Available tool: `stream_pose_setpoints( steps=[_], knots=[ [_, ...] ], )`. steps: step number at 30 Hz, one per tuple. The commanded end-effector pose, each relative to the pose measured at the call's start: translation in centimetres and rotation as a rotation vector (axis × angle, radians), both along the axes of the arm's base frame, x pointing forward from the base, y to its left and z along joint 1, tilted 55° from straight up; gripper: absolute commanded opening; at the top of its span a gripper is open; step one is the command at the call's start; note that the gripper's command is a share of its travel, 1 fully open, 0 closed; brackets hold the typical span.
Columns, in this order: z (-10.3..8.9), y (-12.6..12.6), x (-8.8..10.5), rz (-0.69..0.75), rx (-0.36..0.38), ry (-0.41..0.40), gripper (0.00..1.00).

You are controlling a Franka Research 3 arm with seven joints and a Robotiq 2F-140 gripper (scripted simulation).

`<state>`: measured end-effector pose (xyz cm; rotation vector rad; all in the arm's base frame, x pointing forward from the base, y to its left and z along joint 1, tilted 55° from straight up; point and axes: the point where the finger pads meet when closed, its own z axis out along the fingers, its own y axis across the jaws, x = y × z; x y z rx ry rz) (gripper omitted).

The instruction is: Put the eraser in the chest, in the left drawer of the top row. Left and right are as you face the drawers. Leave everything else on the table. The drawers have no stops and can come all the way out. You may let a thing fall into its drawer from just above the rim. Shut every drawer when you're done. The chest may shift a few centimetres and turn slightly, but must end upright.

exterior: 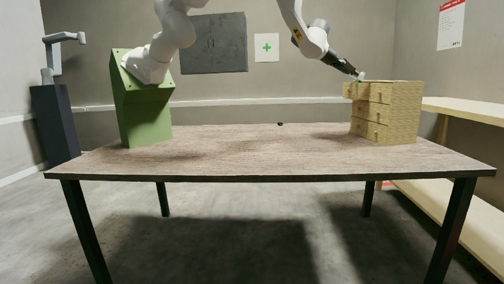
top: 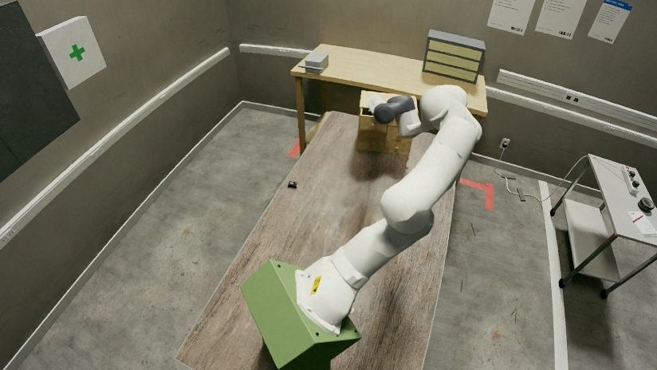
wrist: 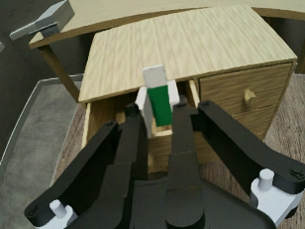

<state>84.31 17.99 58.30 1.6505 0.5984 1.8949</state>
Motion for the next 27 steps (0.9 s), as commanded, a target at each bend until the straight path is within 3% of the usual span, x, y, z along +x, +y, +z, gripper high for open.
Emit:
stream_pose_setpoints(
  steps=[1, 16, 17, 27],
  knots=[
    [0.02, 0.06, 0.01, 0.004, 0.005, 0.000, 0.20],
    [0.02, 0.06, 0.01, 0.004, 0.005, 0.000, 0.31],
    [0.02, 0.06, 0.01, 0.004, 0.005, 0.000, 1.00],
    [0.02, 0.06, 0.01, 0.004, 0.005, 0.000, 1.00]
  ],
)
